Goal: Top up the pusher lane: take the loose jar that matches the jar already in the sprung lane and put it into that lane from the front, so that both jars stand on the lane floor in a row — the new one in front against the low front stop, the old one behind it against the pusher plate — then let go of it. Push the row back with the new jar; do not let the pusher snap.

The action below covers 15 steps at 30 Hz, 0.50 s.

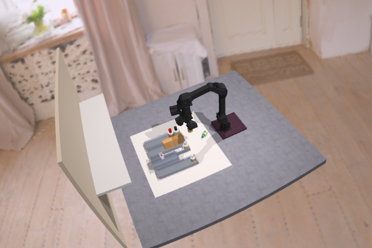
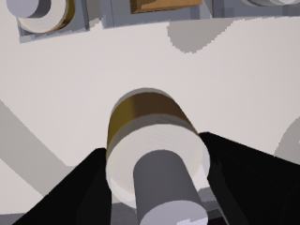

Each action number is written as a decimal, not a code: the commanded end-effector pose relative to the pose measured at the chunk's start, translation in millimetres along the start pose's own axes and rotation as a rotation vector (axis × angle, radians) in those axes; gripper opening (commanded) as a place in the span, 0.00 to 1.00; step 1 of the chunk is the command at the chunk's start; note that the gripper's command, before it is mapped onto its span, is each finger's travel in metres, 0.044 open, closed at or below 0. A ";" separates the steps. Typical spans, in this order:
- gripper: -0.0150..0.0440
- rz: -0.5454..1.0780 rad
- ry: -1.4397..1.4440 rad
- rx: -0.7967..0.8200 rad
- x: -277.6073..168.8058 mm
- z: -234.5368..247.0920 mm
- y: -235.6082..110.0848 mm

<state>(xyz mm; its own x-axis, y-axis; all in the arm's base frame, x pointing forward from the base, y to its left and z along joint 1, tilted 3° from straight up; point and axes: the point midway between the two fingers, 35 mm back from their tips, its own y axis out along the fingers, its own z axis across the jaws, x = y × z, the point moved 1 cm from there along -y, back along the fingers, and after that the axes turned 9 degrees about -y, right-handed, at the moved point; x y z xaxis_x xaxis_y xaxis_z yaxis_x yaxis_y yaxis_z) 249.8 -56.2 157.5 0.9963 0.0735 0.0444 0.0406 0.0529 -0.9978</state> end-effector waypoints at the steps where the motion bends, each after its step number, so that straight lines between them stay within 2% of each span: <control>1: 0.25 0.005 0.002 0.008 13.5 17.4 13.3; 9: 0.25 -0.001 0.002 0.004 33.9 48.5 35.1; 15: 0.25 -0.002 0.002 0.004 35.4 51.3 37.5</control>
<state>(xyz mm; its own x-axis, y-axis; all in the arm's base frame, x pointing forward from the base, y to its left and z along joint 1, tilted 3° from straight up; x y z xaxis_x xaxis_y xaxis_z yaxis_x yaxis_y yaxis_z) 280.9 -4.6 128.1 0.9959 0.0768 0.0483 0.0438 0.0590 -0.9973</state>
